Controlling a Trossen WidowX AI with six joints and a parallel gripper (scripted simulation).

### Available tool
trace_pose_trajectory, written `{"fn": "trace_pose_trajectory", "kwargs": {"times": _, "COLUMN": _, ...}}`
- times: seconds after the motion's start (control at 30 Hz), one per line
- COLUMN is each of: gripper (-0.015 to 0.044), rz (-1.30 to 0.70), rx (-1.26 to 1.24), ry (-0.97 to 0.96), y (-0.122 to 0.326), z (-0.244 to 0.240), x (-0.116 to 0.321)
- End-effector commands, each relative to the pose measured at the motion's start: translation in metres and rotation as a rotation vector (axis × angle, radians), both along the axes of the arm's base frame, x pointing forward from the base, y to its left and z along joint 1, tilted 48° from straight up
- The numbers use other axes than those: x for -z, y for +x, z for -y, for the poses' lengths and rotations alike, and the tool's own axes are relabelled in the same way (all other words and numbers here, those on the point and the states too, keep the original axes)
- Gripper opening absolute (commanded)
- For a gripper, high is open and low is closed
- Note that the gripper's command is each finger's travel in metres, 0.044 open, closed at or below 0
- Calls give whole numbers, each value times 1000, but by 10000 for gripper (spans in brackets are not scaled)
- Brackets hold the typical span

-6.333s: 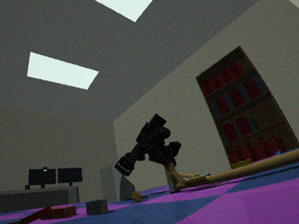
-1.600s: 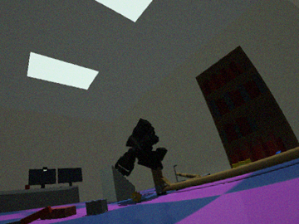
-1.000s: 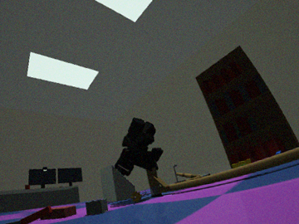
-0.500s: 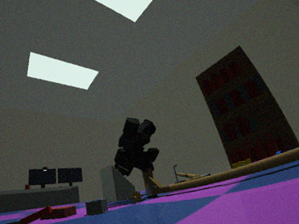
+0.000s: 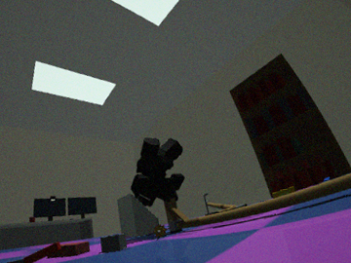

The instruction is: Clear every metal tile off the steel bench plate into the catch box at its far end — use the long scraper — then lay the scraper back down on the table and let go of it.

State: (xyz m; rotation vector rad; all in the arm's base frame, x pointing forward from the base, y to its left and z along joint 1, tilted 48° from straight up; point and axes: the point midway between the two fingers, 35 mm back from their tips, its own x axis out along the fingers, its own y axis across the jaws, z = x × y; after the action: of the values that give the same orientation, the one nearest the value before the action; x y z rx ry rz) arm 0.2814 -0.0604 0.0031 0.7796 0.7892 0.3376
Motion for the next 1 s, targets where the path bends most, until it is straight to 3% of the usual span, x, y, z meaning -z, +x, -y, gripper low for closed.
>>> {"fn": "trace_pose_trajectory", "kwargs": {"times": 0.0, "gripper": 0, "rz": 2, "rx": 7, "ry": -8, "y": 4, "z": 4, "x": 0}}
{"fn": "trace_pose_trajectory", "kwargs": {"times": 0.97, "gripper": 0, "rz": -7, "rx": 10, "ry": -14, "y": 49, "z": 15, "x": 0}}
